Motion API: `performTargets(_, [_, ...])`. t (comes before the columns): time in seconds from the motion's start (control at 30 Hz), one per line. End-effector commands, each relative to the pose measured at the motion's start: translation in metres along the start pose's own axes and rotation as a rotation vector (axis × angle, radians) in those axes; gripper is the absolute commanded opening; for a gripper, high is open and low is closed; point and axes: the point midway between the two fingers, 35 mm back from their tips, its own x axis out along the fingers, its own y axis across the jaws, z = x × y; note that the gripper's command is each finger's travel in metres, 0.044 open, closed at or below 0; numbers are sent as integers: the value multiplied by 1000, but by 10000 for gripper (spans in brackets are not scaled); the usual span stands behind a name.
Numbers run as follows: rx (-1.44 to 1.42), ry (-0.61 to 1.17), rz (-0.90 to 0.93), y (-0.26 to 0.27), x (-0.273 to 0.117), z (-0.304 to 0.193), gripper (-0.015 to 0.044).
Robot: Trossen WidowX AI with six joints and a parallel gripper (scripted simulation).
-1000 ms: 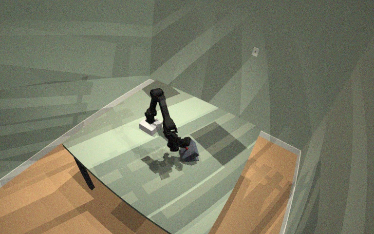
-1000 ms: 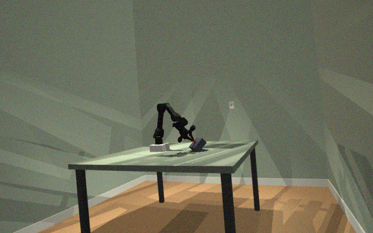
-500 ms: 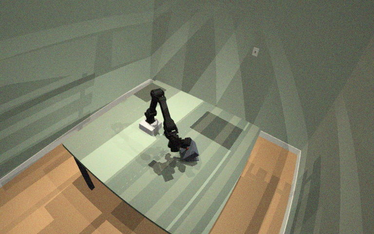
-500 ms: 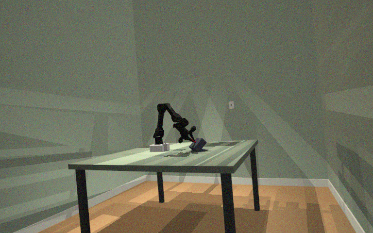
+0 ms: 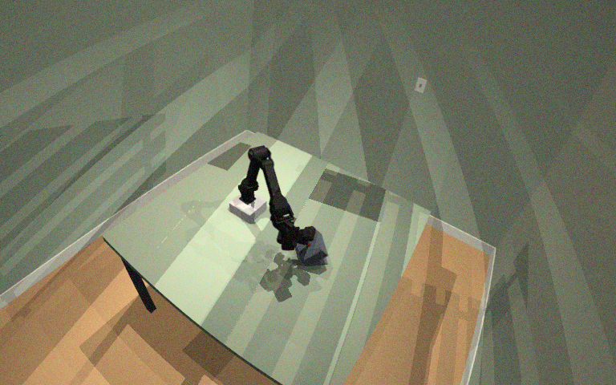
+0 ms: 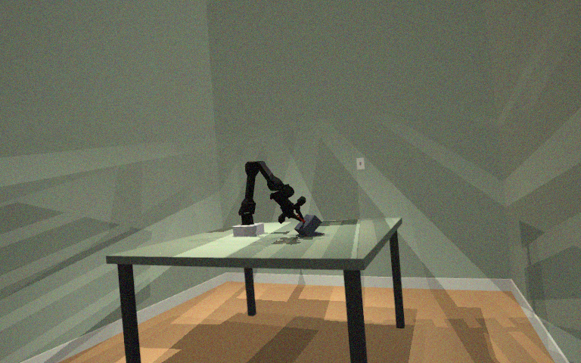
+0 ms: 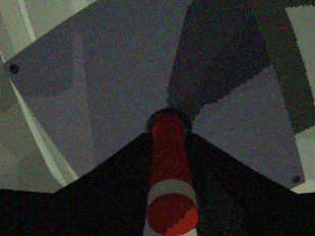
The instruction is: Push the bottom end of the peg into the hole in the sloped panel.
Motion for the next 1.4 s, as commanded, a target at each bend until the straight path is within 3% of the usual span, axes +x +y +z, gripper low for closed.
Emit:
performTargets(0.0, [0, 0, 0, 0, 0, 0, 26])
performTargets(0.53, [0, -1, -1, 0, -5, 1, 440])
performTargets(1.37, [7, -2, -13, 0, -59, 6, 440])
